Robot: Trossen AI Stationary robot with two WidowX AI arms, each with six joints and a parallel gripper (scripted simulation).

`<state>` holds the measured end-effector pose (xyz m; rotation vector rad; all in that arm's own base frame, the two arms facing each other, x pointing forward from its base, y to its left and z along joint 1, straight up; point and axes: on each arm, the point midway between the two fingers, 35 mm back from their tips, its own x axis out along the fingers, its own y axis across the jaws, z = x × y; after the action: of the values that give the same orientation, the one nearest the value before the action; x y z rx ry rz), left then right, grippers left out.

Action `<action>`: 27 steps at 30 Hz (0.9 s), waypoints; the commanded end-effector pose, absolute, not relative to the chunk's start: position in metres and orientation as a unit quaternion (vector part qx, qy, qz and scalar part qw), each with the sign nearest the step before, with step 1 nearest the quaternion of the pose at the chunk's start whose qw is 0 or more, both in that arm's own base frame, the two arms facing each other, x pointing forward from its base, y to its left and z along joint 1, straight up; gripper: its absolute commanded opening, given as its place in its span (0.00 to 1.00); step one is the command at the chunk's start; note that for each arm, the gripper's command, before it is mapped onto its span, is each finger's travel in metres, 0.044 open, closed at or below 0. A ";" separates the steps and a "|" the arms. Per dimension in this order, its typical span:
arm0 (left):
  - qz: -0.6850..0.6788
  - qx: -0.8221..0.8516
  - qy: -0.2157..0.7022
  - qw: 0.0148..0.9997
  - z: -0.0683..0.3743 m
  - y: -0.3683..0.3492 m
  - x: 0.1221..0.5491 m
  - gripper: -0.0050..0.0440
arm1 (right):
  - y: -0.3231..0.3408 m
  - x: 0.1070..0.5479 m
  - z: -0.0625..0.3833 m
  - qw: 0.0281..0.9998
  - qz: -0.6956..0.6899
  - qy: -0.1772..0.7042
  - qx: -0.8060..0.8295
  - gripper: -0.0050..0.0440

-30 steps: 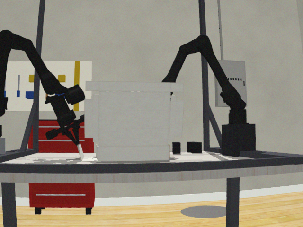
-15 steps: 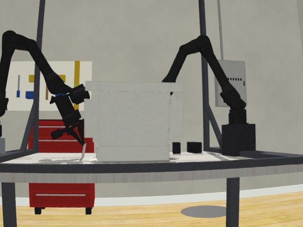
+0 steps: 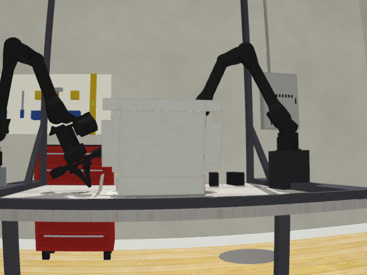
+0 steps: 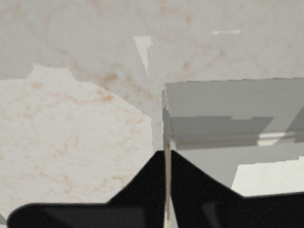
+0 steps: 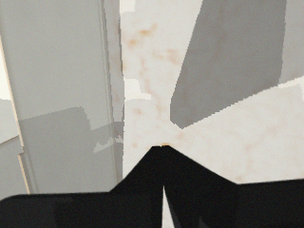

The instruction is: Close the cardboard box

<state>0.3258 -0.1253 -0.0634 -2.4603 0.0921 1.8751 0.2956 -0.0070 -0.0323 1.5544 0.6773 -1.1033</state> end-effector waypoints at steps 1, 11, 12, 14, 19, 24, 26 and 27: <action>0.597 -0.801 0.034 0.021 -0.057 -0.128 0.331 0.10 | -0.007 0.297 -0.029 0.532 -0.459 0.278 0.655 0.10; 0.597 -0.801 0.034 0.021 -0.057 -0.128 0.331 0.22 | -0.021 0.309 -0.021 0.520 -0.484 0.299 0.637 0.40; 0.597 -0.801 0.034 0.021 -0.057 -0.128 0.331 0.22 | -0.026 0.313 -0.018 0.516 -0.491 0.305 0.632 0.45; 0.597 -0.801 0.034 0.021 -0.057 -0.128 0.331 0.22 | -0.037 0.324 -0.008 0.512 -0.496 0.311 0.629 0.47; 0.597 -0.801 0.034 0.021 -0.057 -0.128 0.331 0.22 | -0.053 0.337 0.005 0.500 -0.509 0.326 0.620 0.47; 0.597 -0.801 0.034 0.021 -0.057 -0.128 0.331 0.22 | -0.087 0.365 0.028 0.492 -0.514 0.335 0.618 0.47; 0.597 -0.801 0.034 0.021 -0.057 -0.128 0.331 0.22 | -0.101 0.373 0.033 0.487 -0.517 0.340 0.616 0.47; 0.597 -0.801 0.034 0.021 -0.057 -0.128 0.331 0.22 | -0.107 0.378 0.037 0.486 -0.518 0.341 0.616 0.47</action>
<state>0.3253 -0.1252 -0.0644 -2.4578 0.0917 1.8775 0.3585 -0.0848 0.0230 1.5045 0.7933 -1.2404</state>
